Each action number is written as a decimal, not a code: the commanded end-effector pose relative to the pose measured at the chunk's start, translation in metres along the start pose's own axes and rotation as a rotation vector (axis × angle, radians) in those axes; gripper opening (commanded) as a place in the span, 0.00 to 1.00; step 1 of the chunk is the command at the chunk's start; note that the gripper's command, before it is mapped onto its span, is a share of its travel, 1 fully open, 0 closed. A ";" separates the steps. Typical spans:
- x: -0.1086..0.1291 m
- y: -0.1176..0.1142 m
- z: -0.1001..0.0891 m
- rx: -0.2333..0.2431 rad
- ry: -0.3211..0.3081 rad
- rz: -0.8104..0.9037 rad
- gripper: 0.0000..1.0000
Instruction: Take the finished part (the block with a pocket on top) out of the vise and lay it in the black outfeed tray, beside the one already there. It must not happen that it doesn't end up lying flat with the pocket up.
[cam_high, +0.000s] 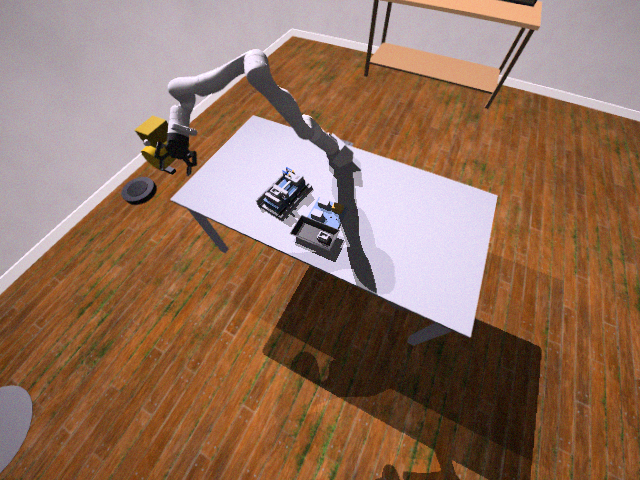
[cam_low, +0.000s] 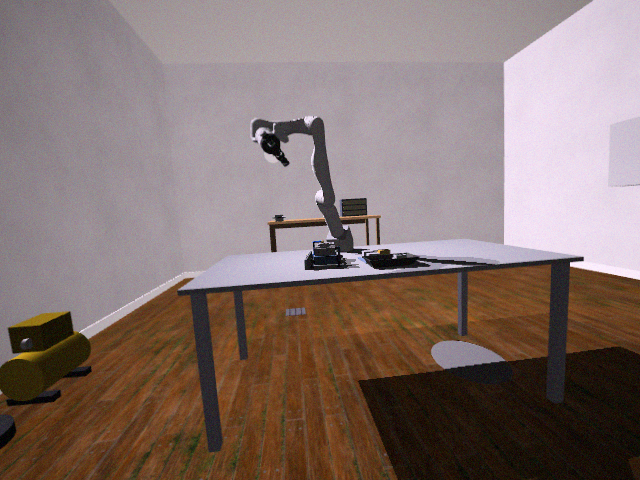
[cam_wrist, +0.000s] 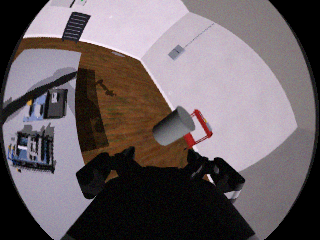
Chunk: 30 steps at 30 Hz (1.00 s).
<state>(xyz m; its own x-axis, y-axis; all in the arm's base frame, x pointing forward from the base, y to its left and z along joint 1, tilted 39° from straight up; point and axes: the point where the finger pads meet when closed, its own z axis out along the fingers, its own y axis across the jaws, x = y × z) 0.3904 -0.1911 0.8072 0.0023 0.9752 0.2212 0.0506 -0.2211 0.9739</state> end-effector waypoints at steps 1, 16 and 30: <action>0.005 0.001 -0.001 -0.003 0.001 -0.006 1.00; 0.007 -0.036 0.009 0.058 -0.048 -0.003 1.00; 0.007 -0.056 0.013 0.089 -0.073 -0.004 1.00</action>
<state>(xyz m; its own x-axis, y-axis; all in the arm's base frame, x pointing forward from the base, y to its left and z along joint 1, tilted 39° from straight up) 0.4013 -0.1733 0.7521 0.0751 0.9741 0.2134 0.1418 -0.2223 0.9646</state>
